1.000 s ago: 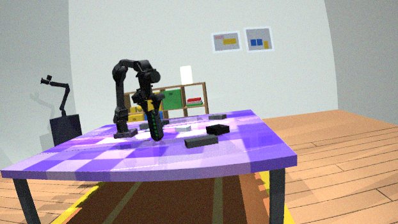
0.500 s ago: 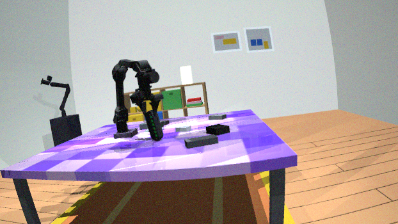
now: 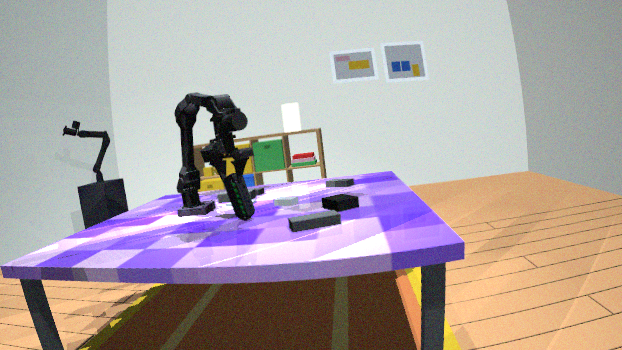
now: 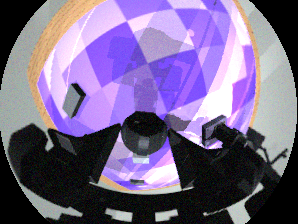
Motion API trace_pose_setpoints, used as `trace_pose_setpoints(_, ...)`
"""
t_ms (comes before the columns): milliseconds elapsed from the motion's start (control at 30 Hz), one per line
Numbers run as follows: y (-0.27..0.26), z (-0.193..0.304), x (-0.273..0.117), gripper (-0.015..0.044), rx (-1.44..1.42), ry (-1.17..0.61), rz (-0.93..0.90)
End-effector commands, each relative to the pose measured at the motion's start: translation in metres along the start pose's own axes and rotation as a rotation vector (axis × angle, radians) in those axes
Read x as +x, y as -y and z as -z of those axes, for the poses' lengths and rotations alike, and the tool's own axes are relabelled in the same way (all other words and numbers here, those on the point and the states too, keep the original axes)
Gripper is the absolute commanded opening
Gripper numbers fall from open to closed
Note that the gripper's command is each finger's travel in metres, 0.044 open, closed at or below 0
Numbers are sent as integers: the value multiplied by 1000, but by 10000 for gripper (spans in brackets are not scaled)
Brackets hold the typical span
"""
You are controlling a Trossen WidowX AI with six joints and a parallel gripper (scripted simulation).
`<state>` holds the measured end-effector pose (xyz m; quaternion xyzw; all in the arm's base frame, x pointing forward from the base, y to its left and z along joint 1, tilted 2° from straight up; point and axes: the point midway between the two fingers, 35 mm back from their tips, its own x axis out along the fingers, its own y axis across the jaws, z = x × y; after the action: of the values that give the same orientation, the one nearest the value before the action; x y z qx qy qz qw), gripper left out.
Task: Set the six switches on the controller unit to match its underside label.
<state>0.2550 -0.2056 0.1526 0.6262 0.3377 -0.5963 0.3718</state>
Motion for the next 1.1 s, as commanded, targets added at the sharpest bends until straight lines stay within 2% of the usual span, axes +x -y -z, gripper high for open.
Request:
trace_pose_setpoints(0, 0, -5, 4, 338, -3, 18, 6)
trace_pose_setpoints(1067, 0, -28, 11, 338, -3, 51, 6)
